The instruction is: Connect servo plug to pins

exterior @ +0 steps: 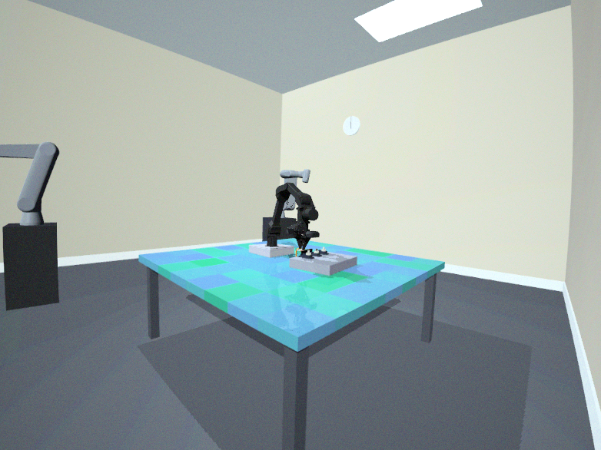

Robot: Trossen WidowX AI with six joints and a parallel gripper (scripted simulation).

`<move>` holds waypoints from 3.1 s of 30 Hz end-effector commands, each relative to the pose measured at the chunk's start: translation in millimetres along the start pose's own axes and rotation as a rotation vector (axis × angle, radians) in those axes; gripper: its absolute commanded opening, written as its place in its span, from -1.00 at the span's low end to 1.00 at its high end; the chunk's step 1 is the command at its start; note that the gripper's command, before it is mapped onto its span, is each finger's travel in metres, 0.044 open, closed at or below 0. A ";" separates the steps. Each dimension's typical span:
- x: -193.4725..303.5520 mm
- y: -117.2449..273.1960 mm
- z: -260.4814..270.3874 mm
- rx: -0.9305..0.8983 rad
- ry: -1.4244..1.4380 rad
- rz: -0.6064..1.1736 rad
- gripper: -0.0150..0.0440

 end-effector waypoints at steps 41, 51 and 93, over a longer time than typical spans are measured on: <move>69.1 19.4 -92.1 -0.003 1.295 0.006 -0.49; 86.4 13.2 -118.7 -0.004 1.642 0.008 -0.49; 88.0 -26.3 -84.8 -0.007 1.729 0.006 -0.49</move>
Point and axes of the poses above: the point midway between the two fingers, 35 mm back from their tips, its own y axis back along the fingers, its own z axis across the jaws, x = y × z, the point moved 2 cm from there along y, back along the fingers, and after that the axes turned 15 degrees about y, right-handed, at the moved point
